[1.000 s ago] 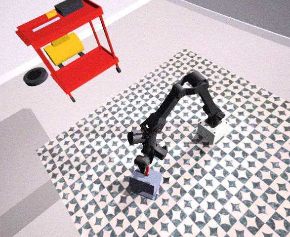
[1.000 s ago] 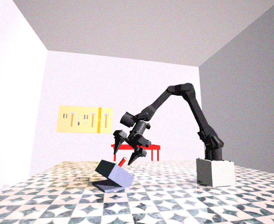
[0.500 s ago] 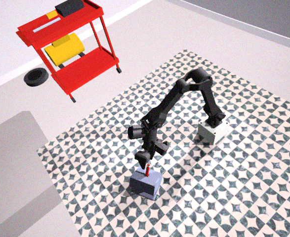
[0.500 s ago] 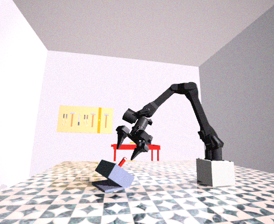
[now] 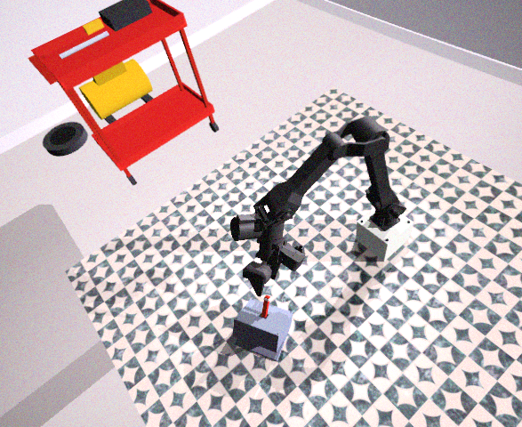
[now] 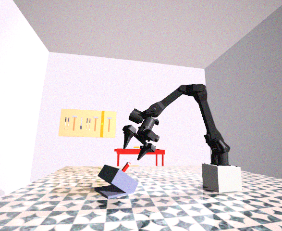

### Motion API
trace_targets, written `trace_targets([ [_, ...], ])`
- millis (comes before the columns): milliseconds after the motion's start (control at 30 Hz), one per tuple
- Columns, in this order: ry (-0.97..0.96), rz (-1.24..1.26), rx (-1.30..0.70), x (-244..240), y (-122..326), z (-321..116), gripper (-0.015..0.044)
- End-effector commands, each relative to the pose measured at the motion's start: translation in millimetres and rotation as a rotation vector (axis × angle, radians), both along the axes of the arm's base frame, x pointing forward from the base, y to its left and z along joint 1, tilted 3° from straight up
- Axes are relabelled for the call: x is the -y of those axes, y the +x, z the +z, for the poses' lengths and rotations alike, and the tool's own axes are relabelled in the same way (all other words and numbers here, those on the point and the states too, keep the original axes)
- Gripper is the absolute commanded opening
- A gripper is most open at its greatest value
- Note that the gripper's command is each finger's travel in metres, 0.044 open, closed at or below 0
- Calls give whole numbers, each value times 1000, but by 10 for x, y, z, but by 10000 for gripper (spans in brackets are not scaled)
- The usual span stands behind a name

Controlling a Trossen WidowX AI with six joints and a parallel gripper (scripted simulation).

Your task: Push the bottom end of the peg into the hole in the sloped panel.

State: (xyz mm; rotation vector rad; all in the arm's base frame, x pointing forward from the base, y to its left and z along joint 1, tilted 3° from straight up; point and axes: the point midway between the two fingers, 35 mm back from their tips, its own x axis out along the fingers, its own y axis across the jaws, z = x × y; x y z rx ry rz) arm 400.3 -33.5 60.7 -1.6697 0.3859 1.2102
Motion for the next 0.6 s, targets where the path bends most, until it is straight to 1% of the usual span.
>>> trace_targets([
  [0,-1,3,10,29,-37,99,440],
  [567,-1,2,8,96,-152,260,440],
])
